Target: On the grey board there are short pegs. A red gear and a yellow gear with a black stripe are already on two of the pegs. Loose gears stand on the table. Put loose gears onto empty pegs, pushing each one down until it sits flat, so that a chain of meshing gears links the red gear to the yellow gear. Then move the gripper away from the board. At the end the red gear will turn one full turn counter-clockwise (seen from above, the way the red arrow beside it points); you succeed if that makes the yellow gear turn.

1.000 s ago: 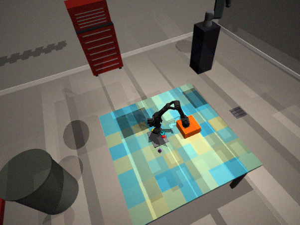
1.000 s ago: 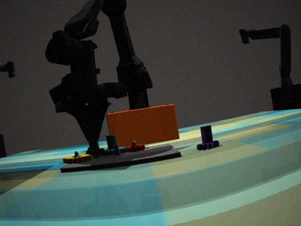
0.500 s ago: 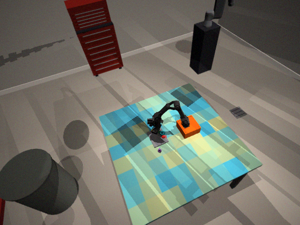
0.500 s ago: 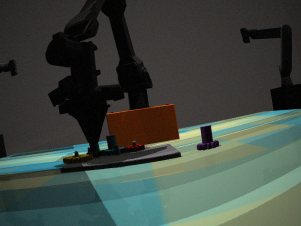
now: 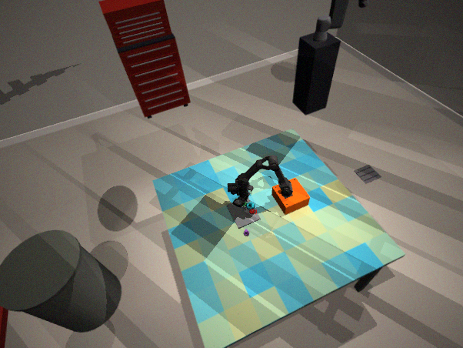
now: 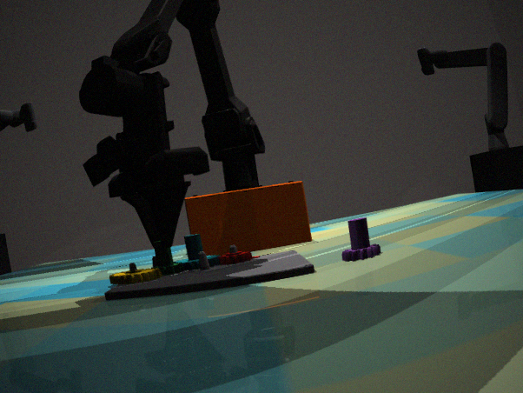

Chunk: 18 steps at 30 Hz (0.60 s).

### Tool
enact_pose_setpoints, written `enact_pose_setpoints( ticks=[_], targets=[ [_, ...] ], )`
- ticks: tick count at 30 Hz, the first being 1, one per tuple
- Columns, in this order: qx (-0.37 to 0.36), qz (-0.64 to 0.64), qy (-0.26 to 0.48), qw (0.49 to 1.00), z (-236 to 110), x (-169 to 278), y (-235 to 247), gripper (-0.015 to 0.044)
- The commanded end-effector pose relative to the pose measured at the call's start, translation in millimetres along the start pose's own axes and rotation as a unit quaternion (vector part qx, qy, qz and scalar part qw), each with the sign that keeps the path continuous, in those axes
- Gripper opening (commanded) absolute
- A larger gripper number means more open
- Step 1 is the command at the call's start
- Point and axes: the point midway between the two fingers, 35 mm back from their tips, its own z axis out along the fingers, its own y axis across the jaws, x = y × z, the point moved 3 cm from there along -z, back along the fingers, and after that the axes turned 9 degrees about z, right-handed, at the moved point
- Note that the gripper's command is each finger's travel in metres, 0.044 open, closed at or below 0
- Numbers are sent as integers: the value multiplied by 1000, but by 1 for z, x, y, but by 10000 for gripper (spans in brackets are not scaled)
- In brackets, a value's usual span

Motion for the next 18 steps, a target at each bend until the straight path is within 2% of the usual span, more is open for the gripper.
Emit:
enact_pose_setpoints(
  ticks=[1, 7, 9, 10, 13, 18],
  targets=[
    [0, -16, -1, 1000, -6, -1, 1, 140],
    [0, -36, -1, 999, -45, 0, 1, 140],
    [0, -37, -1, 999, -47, 0, 1, 140],
    [1, -32, 1, 999, -42, 1, 0, 166],
    [1, -32, 1, 999, -85, 3, -3, 245],
    [1, -32, 1, 999, -89, 4, -3, 376]
  ],
)
